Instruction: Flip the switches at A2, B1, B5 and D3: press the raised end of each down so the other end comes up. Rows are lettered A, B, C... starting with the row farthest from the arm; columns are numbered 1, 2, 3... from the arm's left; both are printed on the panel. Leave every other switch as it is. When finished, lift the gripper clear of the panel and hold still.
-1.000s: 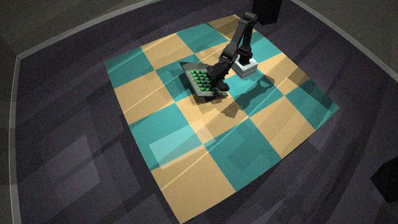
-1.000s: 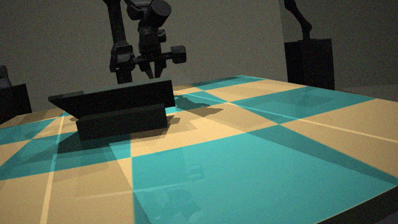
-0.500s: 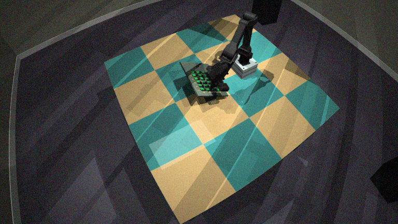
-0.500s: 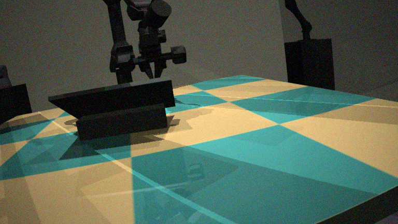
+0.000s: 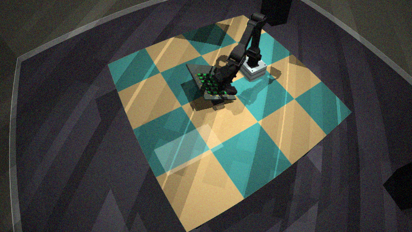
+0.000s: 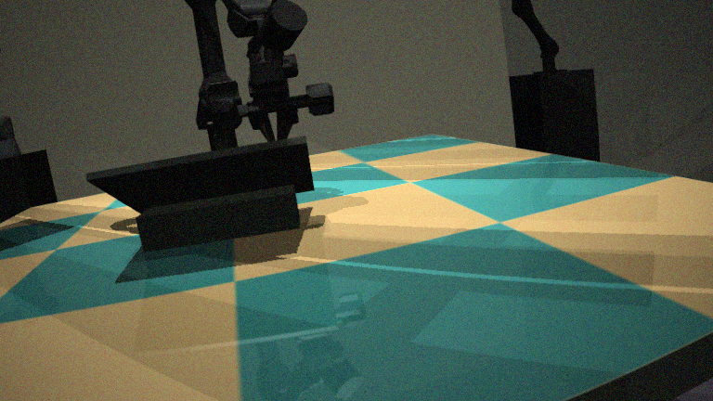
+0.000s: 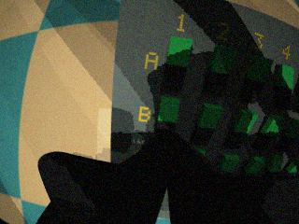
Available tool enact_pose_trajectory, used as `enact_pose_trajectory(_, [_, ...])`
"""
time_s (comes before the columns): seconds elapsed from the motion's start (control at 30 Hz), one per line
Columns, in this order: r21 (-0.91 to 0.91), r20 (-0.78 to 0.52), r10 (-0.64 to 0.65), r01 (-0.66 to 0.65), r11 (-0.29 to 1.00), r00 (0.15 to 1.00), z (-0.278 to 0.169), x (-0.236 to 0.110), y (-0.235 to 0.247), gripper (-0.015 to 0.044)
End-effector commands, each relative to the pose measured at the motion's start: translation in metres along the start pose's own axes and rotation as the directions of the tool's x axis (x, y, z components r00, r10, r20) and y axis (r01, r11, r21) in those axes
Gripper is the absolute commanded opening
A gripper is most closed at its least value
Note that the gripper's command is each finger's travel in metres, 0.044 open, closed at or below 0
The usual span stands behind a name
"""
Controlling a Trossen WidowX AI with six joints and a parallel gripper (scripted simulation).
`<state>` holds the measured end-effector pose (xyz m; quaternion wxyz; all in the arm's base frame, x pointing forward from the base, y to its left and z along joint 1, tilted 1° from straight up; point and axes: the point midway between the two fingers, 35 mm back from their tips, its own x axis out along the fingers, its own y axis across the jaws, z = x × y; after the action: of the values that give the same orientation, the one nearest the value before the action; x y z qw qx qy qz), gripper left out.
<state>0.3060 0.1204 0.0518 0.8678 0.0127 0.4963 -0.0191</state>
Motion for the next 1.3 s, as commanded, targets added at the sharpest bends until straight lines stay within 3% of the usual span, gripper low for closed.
enact_pose_trajectory(0.0, [-0.005,0.0,0.005,-0.005,1.0,1.0,0.0,0.001,0.001,0.0])
enact_pose_trajectory(0.57, [-0.005,0.0,0.005,-0.005,1.0,1.0,0.0,0.003,0.001,0.0])
enact_pose_trajectory(0.77, [-0.005,-0.027,0.005,-0.005,1.0,1.0,0.003,-0.059,0.001,0.0])
enact_pose_trajectory(0.93, [-0.005,-0.029,0.005,-0.005,1.0,1.0,0.003,-0.061,-0.001,0.0])
enact_pose_trajectory(1.27, [-0.009,-0.032,-0.005,0.004,1.0,0.999,0.022,-0.06,-0.104,0.0])
